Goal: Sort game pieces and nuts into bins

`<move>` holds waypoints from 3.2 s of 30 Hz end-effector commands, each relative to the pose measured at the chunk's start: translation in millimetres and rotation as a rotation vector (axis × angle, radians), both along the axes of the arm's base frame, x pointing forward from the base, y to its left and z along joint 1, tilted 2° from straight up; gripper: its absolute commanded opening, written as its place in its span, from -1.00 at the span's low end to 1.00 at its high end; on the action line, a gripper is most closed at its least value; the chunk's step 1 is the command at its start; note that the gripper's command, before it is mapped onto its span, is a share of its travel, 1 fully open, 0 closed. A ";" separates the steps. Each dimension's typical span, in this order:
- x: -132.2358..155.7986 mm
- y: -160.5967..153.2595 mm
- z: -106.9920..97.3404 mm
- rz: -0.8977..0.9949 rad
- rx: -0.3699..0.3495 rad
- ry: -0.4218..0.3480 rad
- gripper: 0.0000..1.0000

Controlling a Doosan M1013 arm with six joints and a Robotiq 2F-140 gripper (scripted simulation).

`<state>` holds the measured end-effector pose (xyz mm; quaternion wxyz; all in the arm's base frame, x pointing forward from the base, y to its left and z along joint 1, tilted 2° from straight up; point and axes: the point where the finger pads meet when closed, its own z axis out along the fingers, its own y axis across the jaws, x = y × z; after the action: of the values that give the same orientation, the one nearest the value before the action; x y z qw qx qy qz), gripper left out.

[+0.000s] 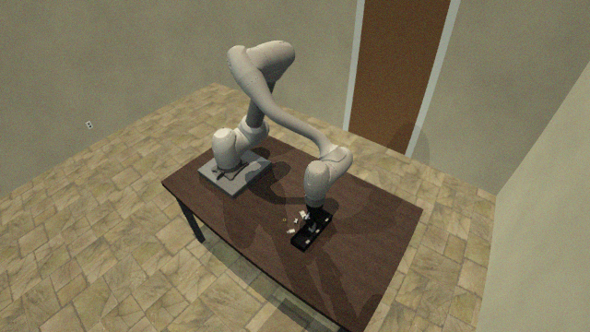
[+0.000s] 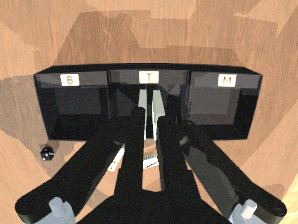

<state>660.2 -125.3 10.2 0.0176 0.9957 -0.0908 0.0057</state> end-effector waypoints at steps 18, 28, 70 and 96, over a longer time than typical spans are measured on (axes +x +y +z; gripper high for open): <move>-0.1 0.7 17.5 0.000 0.000 0.000 -0.89; -0.3 1.3 34.8 0.000 0.000 0.000 -0.89; 9.3 84.4 27.3 0.000 0.000 0.000 -0.89; 9.6 83.4 -2.8 0.000 0.000 0.000 -0.89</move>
<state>669.7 -42.0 7.2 0.0176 0.9957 -0.0908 0.0058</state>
